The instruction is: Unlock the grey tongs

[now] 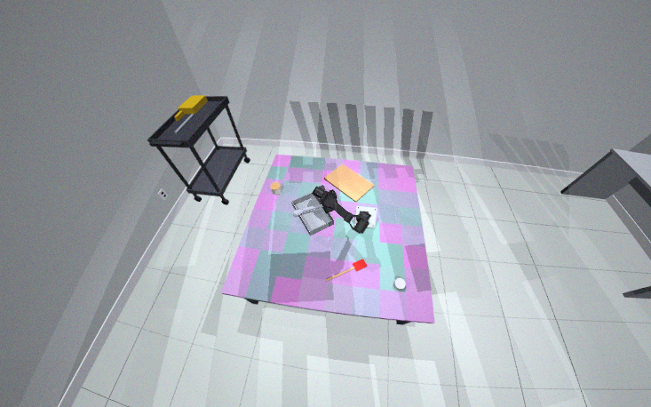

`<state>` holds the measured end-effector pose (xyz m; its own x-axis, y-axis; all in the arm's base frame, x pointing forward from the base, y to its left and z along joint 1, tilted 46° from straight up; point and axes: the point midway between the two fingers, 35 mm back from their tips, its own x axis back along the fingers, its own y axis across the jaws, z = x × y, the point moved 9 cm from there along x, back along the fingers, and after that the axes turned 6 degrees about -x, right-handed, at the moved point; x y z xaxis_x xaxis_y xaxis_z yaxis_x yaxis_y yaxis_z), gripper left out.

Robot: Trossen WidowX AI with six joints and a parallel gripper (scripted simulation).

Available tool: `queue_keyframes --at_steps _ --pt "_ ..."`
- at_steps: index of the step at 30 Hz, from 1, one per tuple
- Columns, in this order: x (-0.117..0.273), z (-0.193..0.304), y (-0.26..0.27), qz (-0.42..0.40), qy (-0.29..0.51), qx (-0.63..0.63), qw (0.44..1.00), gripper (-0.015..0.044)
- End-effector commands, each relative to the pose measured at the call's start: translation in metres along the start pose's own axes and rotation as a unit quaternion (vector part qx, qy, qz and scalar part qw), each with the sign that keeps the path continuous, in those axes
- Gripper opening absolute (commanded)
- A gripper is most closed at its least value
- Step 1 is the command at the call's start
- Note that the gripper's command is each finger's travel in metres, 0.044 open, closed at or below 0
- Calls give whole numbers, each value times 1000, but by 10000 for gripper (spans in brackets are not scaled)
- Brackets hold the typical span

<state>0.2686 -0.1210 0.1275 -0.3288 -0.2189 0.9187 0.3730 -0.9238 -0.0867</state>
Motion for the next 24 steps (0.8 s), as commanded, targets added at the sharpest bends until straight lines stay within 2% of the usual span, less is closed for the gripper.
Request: queue_keyframes --at_steps 1,24 --pt "-16 28 -21 49 -31 -78 995 260" --pt "-24 37 -21 49 -31 -78 995 260"
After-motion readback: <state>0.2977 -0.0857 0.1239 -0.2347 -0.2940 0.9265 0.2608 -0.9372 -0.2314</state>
